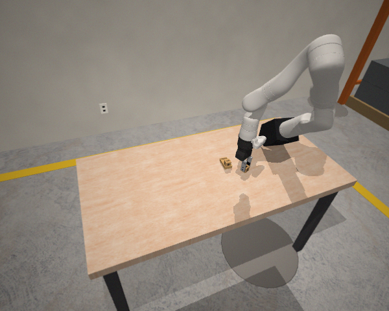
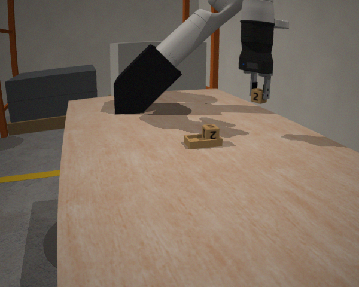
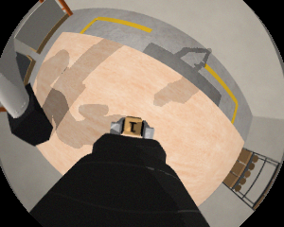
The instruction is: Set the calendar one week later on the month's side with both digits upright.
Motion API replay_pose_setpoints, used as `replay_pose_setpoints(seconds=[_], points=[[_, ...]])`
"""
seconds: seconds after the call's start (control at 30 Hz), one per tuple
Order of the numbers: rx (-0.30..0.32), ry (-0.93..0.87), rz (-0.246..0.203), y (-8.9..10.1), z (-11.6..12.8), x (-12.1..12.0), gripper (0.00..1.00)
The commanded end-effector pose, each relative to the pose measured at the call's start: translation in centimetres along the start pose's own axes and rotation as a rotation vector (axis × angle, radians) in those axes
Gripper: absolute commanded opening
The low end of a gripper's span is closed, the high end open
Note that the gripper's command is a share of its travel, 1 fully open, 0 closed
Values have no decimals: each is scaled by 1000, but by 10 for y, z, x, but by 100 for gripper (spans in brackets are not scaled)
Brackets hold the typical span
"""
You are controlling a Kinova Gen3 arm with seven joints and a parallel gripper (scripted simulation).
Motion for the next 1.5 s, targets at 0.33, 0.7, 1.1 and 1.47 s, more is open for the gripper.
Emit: replay_pose_setpoints(seconds=[0.33,0.7,1.1,1.47], points=[[-6,-7,12,13,2,4,57],[-5,6,11,13,2,4,57],[-3,336,2,12,13,1,57],[-3,752,1,13,31,2,57]])
Point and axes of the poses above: the point where the finger pads meet when closed, its own y axis back along the fingers, its own x axis across the jaws, z = x × y, the point moved 2 cm from there along y, back along the fingers, and after that the axes turned 9 degrees about -y, right-handed, at the moved point
